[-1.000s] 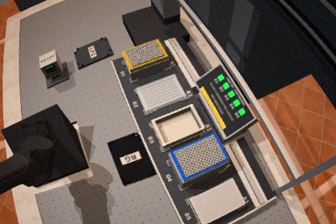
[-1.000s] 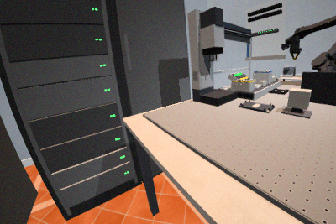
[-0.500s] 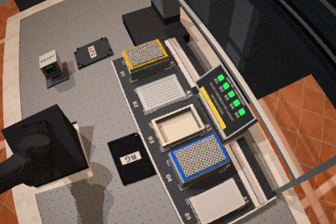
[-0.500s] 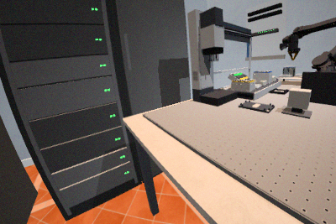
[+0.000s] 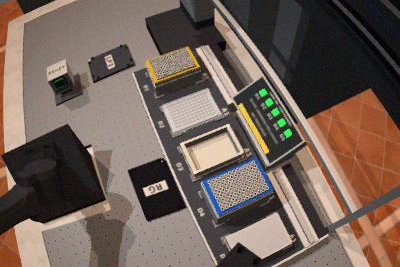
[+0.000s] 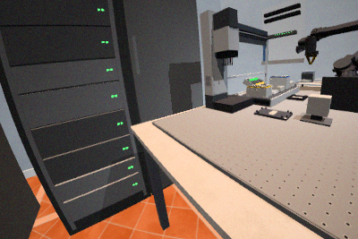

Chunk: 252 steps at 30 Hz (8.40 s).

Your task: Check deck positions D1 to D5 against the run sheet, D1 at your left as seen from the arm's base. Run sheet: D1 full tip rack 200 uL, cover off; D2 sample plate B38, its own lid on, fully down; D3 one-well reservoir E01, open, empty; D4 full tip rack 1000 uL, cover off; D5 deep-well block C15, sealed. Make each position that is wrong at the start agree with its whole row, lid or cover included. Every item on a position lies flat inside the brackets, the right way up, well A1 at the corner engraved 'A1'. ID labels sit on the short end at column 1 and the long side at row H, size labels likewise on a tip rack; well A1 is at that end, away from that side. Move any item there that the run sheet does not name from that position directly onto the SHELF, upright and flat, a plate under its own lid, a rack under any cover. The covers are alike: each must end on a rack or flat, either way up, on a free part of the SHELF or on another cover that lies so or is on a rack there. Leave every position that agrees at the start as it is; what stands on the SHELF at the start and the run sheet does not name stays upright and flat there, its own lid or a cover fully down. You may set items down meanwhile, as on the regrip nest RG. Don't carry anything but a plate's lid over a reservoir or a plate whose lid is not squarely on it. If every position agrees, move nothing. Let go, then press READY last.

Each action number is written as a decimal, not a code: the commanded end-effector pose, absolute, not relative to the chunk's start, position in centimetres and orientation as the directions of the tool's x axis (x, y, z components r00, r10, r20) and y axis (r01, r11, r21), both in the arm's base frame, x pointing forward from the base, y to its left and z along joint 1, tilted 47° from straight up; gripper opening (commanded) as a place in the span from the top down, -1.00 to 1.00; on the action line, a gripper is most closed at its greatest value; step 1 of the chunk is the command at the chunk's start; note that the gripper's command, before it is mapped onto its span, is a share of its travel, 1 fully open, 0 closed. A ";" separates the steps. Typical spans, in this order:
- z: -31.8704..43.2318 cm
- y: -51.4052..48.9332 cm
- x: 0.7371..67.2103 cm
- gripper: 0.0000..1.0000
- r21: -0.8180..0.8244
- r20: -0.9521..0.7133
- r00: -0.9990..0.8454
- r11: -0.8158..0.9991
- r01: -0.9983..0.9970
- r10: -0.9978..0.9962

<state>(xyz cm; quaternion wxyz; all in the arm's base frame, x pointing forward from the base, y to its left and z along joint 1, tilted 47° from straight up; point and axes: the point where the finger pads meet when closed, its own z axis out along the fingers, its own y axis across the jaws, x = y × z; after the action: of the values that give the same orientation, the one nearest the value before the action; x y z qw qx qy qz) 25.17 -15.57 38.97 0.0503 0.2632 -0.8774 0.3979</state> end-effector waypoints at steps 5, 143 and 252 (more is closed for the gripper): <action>36.8 -12.7 24.7 1.00 -0.682 0.272 -0.871 0.556 -0.475 -0.410; 16.0 6.4 23.0 1.00 -0.519 0.510 -0.612 0.351 -0.780 -0.604; -5.6 25.8 11.1 1.00 -0.041 0.704 0.077 -0.148 -0.988 -0.706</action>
<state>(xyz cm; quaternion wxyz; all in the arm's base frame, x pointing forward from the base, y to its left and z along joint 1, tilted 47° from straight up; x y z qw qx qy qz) 11.60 24.64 -5.95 0.2618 0.6976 -0.5925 0.3062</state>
